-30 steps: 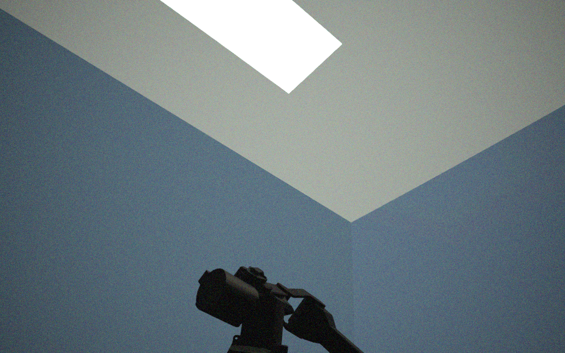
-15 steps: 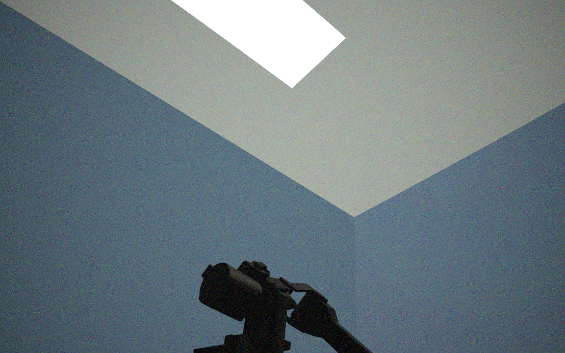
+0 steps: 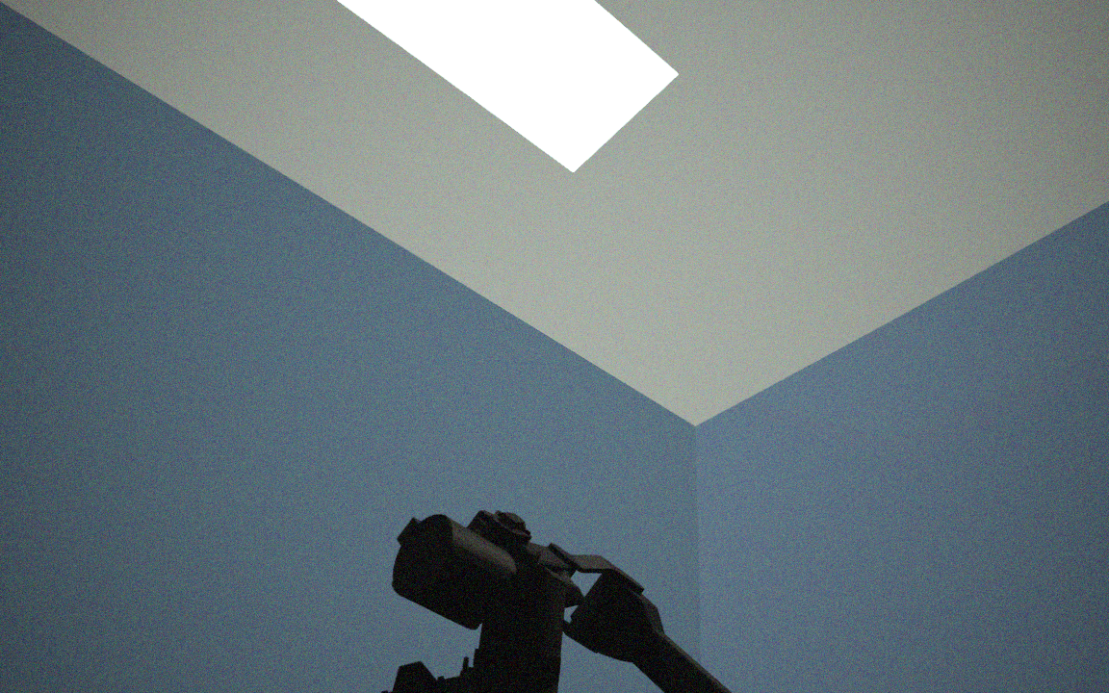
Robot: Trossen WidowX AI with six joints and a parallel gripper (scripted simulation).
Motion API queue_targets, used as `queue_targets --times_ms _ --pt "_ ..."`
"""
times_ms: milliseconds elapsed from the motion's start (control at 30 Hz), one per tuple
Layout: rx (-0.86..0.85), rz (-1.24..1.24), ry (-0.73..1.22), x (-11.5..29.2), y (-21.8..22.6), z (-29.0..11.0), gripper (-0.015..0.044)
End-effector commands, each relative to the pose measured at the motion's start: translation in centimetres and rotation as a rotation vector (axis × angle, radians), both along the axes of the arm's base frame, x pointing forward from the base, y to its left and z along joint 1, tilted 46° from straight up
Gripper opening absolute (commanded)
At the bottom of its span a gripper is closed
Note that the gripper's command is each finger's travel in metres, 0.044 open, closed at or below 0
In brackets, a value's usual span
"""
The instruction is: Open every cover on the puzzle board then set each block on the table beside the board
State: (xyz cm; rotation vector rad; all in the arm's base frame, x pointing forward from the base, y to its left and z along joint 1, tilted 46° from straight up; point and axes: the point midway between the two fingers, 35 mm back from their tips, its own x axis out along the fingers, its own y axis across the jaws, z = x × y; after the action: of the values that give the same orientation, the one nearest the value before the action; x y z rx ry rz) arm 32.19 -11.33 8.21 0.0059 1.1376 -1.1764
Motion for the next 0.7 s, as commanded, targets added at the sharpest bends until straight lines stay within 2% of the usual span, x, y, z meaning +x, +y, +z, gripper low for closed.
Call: queue_targets --times_ms 0,667 --pt "-0.057 -0.579 -0.600 0.03 0.24 -0.11 0.0000" --pt "-0.122 -1.272 -1.314 0.09 0.18 -0.07 0.0000"
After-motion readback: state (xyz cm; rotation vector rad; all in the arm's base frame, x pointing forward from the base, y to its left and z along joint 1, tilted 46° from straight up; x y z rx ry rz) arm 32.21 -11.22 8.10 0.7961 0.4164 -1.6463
